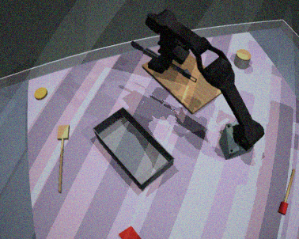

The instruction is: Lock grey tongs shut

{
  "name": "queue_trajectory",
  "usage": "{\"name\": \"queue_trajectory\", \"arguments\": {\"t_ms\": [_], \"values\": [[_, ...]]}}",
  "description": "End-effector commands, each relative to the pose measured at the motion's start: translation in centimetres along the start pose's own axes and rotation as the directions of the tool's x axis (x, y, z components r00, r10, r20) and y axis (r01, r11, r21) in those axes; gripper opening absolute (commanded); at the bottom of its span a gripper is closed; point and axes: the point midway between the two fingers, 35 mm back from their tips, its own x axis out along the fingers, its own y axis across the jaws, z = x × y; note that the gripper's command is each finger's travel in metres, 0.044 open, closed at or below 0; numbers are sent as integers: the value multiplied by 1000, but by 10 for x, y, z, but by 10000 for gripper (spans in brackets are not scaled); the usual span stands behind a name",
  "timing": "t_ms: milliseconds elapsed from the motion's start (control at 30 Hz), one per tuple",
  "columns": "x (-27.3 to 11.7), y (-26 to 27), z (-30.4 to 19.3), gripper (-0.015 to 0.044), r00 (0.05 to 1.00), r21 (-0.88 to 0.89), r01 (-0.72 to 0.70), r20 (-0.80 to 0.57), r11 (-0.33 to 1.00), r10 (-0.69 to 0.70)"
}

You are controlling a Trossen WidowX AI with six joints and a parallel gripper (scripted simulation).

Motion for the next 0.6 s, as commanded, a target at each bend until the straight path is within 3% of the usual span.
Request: {"name": "queue_trajectory", "arguments": {"t_ms": [0,400,567], "values": [[2,35,12,-150,1000,152,-6,5,988,5],[6,118,54,-150,1000,525,-12,14,851,5],[8,127,60,-150,1000,566,-12,17,824,3]]}}
